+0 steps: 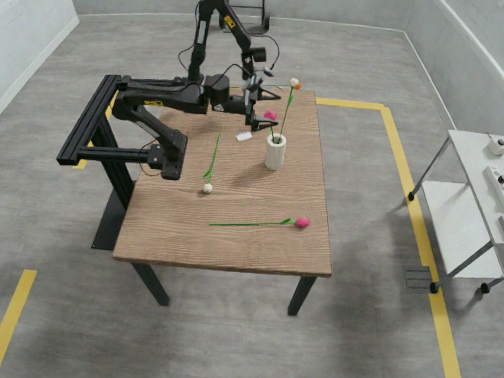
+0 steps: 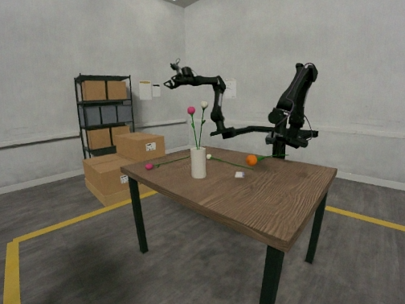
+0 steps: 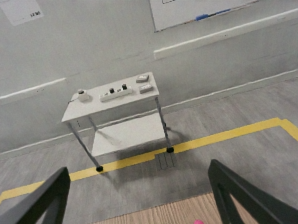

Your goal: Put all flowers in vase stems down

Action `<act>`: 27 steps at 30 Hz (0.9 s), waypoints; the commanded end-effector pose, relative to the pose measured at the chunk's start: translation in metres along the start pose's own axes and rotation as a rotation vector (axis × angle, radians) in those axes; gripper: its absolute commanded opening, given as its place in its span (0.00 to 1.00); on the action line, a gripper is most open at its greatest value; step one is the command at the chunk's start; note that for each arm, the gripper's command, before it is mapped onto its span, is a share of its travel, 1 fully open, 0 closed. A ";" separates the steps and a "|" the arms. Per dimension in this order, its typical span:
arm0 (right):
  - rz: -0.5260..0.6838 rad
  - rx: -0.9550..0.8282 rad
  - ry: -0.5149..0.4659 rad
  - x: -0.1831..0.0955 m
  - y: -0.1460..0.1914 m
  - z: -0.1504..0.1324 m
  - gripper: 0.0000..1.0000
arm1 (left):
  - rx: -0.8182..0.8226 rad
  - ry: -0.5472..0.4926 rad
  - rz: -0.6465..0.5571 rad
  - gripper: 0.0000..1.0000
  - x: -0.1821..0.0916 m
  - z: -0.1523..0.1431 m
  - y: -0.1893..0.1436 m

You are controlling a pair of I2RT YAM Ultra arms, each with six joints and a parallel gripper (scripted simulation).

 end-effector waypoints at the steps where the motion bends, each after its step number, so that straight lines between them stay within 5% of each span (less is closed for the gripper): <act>1: 0.002 0.002 0.004 0.004 0.000 -0.002 1.00 | 0.008 -0.057 -0.012 0.00 -0.023 0.001 -0.005; 27: 0.002 0.002 0.004 0.004 0.000 -0.002 1.00 | 0.000 -0.441 -0.054 0.00 -0.145 0.000 -0.002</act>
Point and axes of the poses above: on each arm, the point where the finger pads meet when closed, its own x axis out along the fingers, its own y axis across the jaws, z = x × y, the point moved 5 cm from there along -x, back along the fingers, and after that the axes turned 7 degrees about -x, right-handed, at the moved point
